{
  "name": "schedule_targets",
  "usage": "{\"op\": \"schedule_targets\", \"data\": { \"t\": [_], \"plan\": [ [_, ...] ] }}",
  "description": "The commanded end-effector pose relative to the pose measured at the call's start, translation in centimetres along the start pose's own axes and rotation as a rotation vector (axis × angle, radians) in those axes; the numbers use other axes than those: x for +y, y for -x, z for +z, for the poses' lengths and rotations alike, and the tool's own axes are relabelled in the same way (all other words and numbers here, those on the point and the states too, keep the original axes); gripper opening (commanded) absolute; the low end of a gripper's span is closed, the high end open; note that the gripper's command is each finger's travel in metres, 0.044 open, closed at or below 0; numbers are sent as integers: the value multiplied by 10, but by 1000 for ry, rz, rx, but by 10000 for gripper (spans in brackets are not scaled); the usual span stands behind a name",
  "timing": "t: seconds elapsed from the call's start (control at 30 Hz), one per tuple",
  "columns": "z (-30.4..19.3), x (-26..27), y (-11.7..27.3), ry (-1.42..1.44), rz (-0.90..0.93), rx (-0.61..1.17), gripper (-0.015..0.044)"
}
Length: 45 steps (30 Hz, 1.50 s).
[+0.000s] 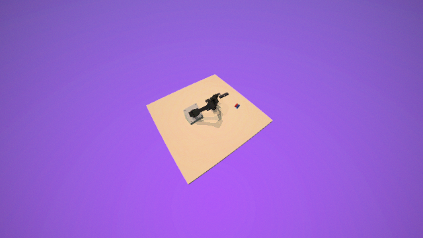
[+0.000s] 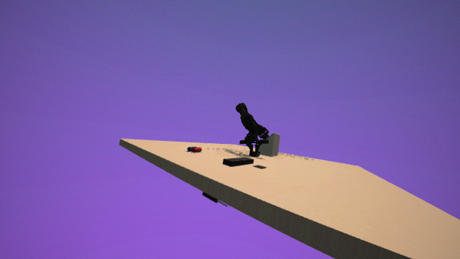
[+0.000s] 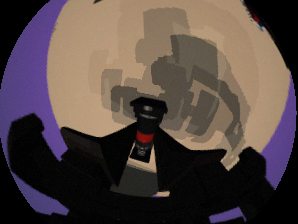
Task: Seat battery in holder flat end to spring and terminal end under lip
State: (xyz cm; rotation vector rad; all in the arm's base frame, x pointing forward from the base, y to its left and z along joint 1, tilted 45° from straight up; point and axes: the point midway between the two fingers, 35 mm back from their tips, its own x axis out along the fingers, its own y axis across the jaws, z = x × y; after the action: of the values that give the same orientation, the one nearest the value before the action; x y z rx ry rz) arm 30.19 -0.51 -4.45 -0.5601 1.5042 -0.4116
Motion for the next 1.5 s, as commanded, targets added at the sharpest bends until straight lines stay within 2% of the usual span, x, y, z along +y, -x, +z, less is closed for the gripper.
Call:
{"op": "schedule_targets", "data": {
  "t": [0.0,0.1,0.53,0.6,0.8,0.87,1.47],
  "plan": [
    [1,0,0,3,0,-1,105],
    [1,0,0,3,0,-1,182],
    [-1,3,15,0,1,0,182],
    [-1,4,19,9,-1,0,234],
    [-5,15,80,1,5,0,392],
    [-6,15,87,0,4,0,440],
    [-5,18,87,0,5,0,440]
  ]
}}
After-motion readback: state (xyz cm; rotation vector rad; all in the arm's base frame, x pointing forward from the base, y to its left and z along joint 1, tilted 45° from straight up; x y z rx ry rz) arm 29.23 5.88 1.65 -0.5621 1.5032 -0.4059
